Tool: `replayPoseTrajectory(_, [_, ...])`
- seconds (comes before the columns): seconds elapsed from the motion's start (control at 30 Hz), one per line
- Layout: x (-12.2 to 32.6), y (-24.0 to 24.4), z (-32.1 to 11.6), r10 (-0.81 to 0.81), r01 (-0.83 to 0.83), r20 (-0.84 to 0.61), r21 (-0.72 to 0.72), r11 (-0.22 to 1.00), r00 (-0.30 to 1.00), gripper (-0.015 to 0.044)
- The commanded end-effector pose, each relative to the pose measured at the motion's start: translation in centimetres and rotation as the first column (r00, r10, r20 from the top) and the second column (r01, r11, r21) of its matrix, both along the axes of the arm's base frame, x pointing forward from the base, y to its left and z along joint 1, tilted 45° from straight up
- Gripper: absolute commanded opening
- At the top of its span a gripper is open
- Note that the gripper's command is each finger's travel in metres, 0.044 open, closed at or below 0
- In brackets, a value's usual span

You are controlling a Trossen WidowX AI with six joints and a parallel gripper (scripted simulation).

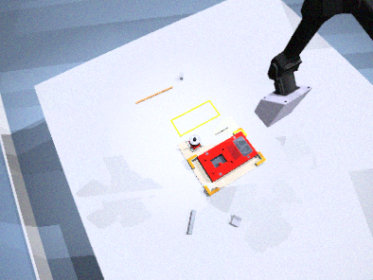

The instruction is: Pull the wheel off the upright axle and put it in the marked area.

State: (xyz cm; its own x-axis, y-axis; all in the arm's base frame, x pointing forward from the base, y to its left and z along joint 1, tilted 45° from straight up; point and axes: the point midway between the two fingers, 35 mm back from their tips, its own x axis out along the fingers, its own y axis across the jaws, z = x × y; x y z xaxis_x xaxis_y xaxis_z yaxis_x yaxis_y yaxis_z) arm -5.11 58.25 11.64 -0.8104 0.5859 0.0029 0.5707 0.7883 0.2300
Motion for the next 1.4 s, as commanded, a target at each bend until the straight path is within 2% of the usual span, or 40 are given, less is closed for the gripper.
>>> replayPoseTrajectory(0.0, [0.3,0.1,0.0,-0.009,0.009,0.004,0.001,1.0,1.0,0.0374])
replayPoseTrajectory(0.1, [3.9,1.0,-0.7,-0.136,0.135,0.064,0.015,0.991,0.989,0.03])
replayPoseTrajectory(0.37, [16.4,1.0,-3.6,-0.464,0.474,0.334,0.058,0.879,0.82,0.03])
replayPoseTrajectory(0.6, [27.1,-3.0,-6.9,-0.551,0.653,0.624,0.086,0.753,0.554,0.03])
replayPoseTrajectory(0.7, [30.4,-5.9,-8.3,-0.517,0.705,0.719,0.053,0.707,0.465,0.03])
replayPoseTrajectory(1.0, [35.3,-11.5,-10.2,-0.391,0.761,0.862,0.01,0.649,0.322,0.03])
replayPoseTrajectory(1.17, [40.0,-18.3,-11.8,-0.16,0.78,0.97,-0.044,0.624,0.183,0.03])
replayPoseTrajectory(1.37, [43.5,-27.5,-12.9,0.182,0.775,0.978,-0.189,0.604,0.097,0.03])
